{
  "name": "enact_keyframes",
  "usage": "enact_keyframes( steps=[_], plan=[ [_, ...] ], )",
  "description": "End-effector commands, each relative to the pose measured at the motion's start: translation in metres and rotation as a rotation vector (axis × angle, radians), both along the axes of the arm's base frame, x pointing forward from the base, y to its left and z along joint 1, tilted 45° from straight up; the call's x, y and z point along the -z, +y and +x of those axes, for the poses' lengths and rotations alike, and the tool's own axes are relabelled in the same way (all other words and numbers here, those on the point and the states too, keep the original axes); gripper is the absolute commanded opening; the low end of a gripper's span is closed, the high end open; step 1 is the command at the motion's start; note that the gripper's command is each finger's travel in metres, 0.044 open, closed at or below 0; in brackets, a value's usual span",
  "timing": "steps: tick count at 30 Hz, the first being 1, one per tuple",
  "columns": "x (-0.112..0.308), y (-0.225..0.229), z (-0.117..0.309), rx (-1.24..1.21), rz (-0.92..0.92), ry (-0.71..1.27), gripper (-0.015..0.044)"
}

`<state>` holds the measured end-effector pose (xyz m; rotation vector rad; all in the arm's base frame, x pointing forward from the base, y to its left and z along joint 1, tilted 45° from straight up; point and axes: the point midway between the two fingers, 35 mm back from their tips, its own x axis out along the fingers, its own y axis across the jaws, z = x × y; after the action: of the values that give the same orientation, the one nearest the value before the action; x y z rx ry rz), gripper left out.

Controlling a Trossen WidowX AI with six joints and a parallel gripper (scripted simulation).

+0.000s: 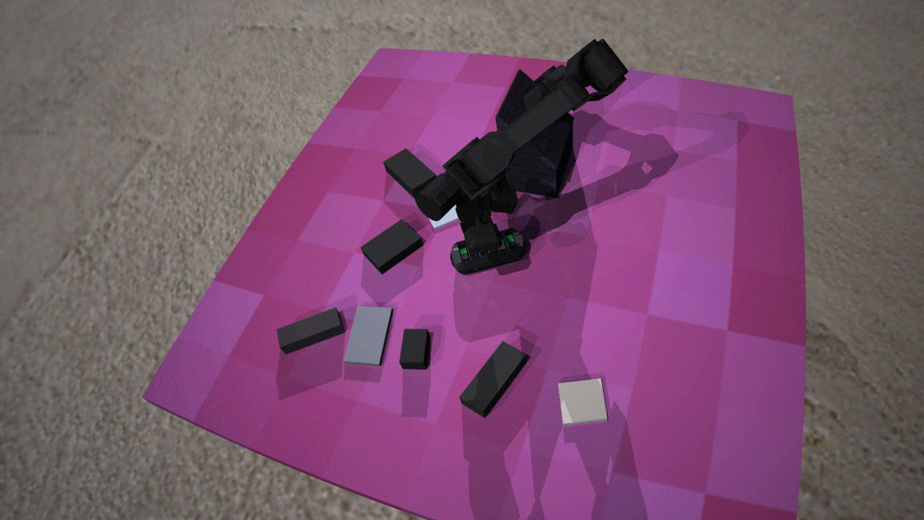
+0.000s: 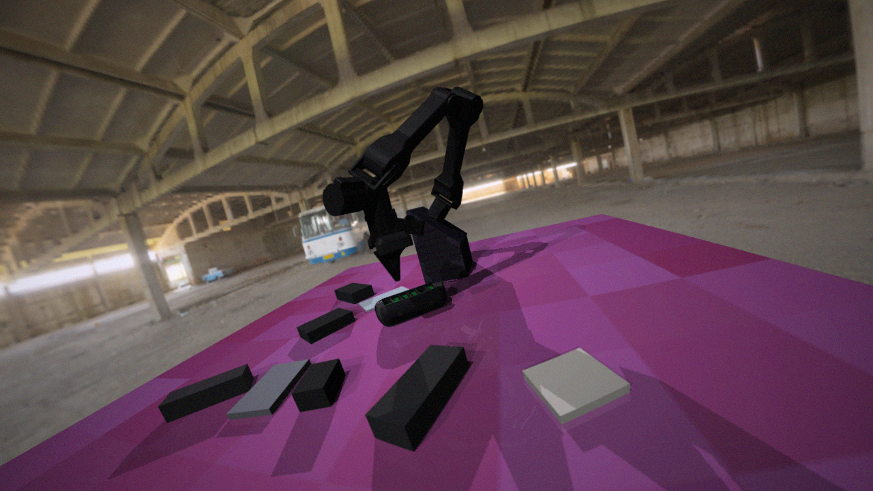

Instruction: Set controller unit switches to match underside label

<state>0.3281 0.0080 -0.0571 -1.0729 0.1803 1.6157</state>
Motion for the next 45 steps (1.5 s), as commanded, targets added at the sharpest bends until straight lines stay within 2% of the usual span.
enact_keyframes(
  steps=[1, 45],
  plan=[
    [0.015, -0.014, -0.009, 0.003, -0.001, 0.016, 0.0],
    [0.047, 0.018, -0.006, 0.003, -0.001, 0.016, 0.0]
  ],
)
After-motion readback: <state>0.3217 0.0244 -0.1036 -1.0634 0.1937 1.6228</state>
